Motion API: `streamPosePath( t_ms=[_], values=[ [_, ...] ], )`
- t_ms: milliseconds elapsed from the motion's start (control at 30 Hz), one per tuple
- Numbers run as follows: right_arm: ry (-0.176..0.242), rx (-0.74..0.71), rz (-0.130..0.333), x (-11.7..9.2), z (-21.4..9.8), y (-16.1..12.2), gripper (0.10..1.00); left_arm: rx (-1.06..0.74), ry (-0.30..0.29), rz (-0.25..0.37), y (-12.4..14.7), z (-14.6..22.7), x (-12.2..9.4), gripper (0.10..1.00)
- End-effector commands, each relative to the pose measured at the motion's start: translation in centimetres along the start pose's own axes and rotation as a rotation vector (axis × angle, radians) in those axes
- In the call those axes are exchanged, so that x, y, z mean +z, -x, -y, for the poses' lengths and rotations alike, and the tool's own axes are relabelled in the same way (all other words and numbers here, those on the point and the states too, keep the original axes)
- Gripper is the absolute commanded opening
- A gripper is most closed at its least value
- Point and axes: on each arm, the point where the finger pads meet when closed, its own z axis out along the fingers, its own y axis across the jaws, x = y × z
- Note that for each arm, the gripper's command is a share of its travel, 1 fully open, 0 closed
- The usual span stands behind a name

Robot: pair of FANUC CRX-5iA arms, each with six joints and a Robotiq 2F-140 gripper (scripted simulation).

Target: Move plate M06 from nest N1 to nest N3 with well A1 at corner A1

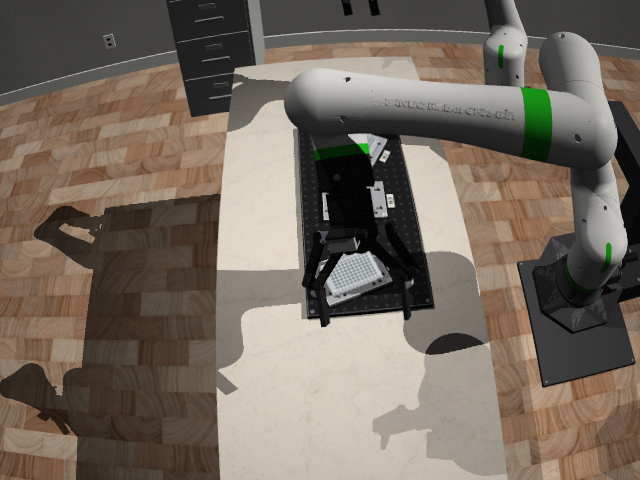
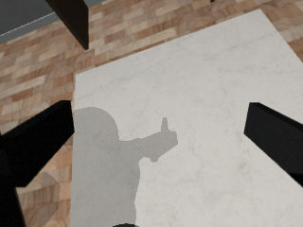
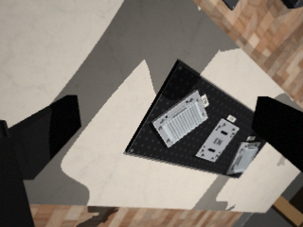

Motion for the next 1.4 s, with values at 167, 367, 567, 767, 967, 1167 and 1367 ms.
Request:
streamPosePath(
  t_ms=[167, 367, 567, 767, 967, 1167, 1367],
  values=[
    [-0.032, -0.061, 0.008, -1.1, 1.1, -2.3, 1.000, -0.002, 0.001, 0.000, -0.1, 0.0, -0.1, 1.000],
    [-0.054, -0.104, 0.009, -1.8, 1.8, -4.0, 1.000, -0.002, 0.001, 0.000, -0.1, 0.0, -0.1, 1.000],
    [-0.069, -0.133, 0.009, -2.2, 2.2, -5.2, 1.000, -0.002, 0.001, 0.000, -0.1, 0.0, -0.1, 1.000],
    [-0.091, -0.175, 0.007, -2.9, 2.8, -7.0, 1.000, -0.002, 0.001, 0.000, -0.1, 0.0, -0.1, 1.000],
    [-0.113, -0.217, 0.003, -3.6, 3.3, -8.8, 1.000, -0.002, 0.001, 0.000, -0.1, 0.0, -0.1, 1.000],
    [-0.127, -0.244, -0.001, -4.0, 3.6, -10.0, 1.000, -0.002, 0.001, 0.000, -0.1, 0.0, -0.1, 1.000],
    [-0.147, -0.284, -0.009, -4.7, 3.9, -11.7, 1.000, -0.002, 0.001, 0.000, -0.1, 0.0, -0.1, 1.000]
  ],
)
